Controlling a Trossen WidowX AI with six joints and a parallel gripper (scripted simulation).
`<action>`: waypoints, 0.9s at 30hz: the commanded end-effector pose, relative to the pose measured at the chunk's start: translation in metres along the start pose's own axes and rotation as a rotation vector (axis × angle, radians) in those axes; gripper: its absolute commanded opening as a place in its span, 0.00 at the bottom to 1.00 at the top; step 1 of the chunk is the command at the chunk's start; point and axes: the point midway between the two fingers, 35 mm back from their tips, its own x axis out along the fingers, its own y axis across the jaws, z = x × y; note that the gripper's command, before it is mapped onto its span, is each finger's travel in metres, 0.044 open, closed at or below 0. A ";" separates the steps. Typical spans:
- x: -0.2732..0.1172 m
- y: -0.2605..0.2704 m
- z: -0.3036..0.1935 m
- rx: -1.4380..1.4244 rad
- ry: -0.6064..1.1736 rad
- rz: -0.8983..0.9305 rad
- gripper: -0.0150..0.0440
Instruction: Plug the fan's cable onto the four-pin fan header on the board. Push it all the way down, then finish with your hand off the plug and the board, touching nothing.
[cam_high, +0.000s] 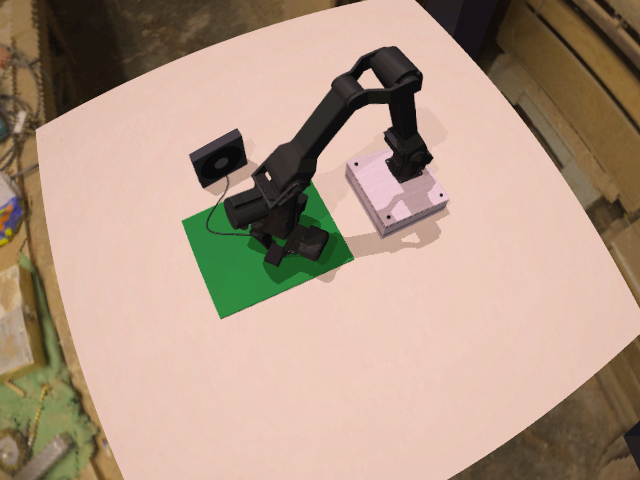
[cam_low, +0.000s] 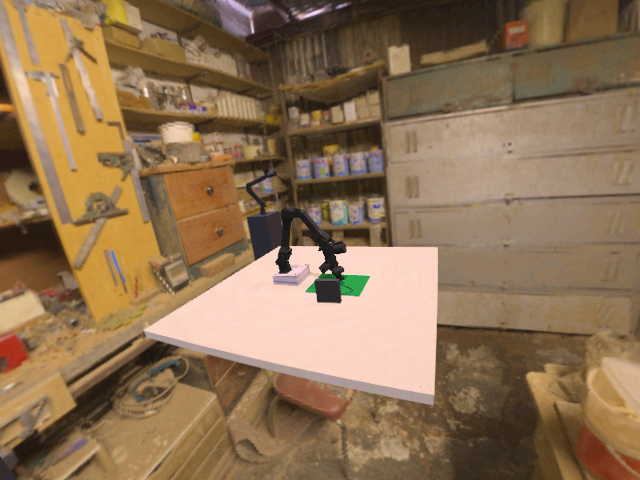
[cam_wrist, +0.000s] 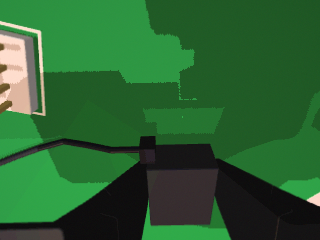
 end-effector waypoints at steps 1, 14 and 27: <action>-0.001 0.000 0.000 0.000 0.001 0.001 0.32; -0.035 0.001 -0.011 0.001 0.002 -0.002 0.25; -0.069 -0.001 -0.017 -0.004 0.003 -0.005 0.25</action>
